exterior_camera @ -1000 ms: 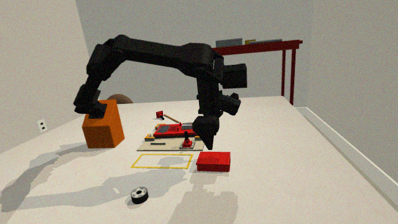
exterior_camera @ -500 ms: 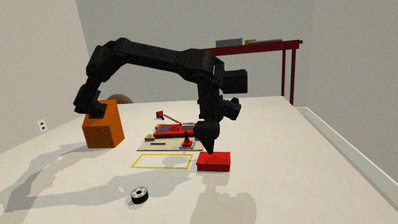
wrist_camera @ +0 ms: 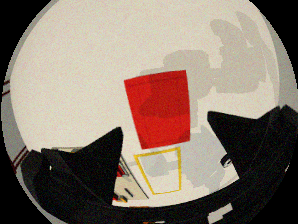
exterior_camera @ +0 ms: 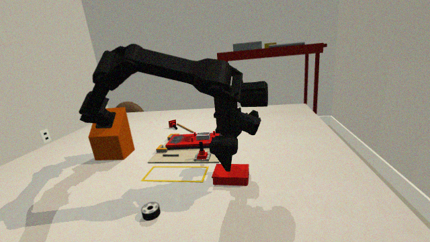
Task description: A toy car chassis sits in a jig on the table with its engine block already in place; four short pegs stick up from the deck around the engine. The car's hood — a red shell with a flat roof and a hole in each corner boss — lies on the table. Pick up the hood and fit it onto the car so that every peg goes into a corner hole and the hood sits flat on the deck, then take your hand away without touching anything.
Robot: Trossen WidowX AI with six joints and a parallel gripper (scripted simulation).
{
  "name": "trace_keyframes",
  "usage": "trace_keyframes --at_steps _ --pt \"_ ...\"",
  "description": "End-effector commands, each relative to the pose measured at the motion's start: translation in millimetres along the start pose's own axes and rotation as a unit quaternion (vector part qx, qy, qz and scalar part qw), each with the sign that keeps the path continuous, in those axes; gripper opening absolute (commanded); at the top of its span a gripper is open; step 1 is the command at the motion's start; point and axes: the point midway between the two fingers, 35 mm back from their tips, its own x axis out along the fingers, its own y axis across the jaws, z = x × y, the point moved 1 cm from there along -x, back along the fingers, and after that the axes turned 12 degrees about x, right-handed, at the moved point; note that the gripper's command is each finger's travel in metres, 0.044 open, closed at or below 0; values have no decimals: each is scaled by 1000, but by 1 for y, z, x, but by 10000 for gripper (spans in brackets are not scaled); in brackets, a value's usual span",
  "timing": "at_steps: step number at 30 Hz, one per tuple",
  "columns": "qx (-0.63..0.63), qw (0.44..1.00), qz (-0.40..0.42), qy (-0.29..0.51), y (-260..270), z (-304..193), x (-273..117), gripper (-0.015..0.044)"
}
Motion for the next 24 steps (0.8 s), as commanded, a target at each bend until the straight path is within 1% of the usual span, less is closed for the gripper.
trace_keyframes --at_steps 1,24 --pt "-3 1000 2 1 1 -1 4 440" --pt "-3 1000 1 1 1 -1 23 440"
